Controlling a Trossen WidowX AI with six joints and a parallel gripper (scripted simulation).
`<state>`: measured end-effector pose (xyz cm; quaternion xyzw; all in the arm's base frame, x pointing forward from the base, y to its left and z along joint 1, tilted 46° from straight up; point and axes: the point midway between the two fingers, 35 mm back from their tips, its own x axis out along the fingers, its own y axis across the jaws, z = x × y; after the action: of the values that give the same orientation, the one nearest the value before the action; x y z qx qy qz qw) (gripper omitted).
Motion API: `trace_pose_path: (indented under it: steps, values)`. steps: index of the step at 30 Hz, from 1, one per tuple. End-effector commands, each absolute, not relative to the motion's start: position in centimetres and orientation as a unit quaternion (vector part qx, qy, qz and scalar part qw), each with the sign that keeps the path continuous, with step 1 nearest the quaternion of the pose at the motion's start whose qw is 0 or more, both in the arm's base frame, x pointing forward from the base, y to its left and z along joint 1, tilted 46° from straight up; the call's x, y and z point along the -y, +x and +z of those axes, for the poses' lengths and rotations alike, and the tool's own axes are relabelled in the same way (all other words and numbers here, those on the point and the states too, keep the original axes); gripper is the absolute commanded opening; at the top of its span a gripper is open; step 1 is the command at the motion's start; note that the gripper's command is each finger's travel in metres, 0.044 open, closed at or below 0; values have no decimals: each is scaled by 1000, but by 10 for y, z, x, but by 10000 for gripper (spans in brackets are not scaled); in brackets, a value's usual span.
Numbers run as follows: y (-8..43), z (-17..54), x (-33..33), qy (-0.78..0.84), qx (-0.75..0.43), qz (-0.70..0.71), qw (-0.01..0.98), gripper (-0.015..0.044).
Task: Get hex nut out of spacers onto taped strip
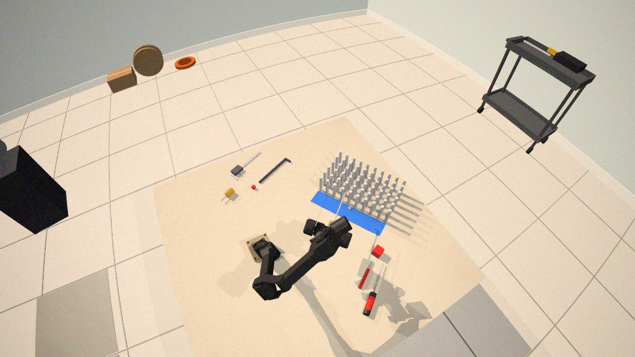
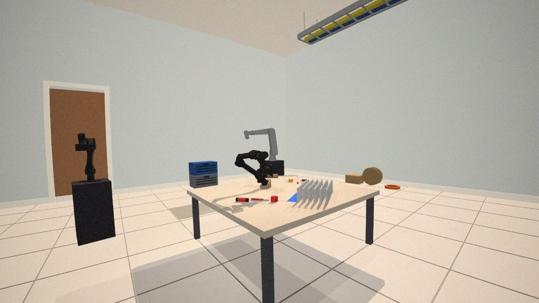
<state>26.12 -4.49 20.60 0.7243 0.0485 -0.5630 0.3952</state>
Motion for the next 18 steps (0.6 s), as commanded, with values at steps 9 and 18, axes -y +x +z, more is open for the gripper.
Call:
trace_pose_path:
  steps: [9, 18]
  values:
    - [260, 225, 51, 637, -123, -527, 549, 0]
    - [258, 238, 56, 547, -172, -498, 650, 0]
